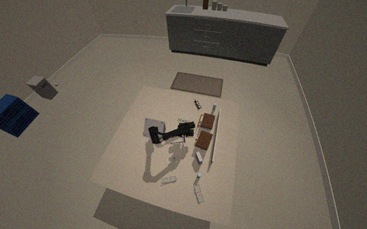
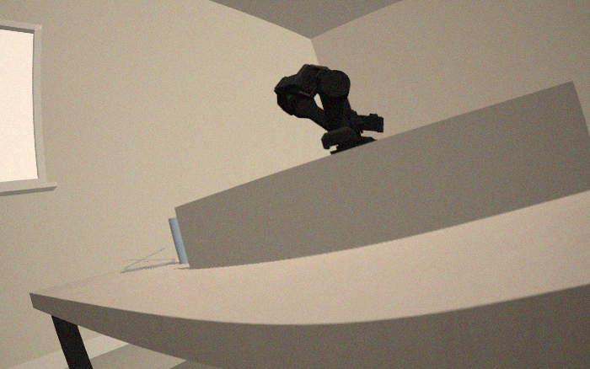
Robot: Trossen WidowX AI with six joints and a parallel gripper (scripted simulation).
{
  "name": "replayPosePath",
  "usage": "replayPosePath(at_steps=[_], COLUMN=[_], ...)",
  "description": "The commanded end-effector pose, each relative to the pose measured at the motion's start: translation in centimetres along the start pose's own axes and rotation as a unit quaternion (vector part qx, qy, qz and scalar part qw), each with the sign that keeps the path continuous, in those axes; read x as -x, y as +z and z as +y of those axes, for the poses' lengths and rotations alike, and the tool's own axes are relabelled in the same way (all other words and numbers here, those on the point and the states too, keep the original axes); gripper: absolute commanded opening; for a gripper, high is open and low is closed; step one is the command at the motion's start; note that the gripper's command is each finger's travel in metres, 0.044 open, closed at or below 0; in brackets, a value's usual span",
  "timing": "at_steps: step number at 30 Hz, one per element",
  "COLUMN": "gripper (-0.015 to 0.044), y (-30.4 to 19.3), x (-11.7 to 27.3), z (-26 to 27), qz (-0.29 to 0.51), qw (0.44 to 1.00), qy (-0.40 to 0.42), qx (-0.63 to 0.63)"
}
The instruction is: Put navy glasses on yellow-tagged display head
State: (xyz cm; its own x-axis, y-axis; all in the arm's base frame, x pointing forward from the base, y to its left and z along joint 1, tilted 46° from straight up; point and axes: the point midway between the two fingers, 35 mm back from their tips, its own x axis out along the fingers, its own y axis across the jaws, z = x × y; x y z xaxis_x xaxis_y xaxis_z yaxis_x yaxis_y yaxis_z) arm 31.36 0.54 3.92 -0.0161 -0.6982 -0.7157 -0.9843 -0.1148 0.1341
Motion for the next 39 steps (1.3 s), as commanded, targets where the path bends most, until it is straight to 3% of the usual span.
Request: replayPosePath(at_steps=[1,3,6,39], gripper=[0.02,0.02,0.0121,0.012], y=[-0.1,-0.1,-0.1,-0.2], x=[-0.1,-0.1,-0.1,-3.8], z=[0.2,0.2,0.2,-0.2], qz=[0.006,0.006,0.006,0.006], qw=[1.0,1.0,1.0,1.0], qy=[0.005,0.005,0.005,0.005], qx=[0.021,0.021,0.021,0.021])
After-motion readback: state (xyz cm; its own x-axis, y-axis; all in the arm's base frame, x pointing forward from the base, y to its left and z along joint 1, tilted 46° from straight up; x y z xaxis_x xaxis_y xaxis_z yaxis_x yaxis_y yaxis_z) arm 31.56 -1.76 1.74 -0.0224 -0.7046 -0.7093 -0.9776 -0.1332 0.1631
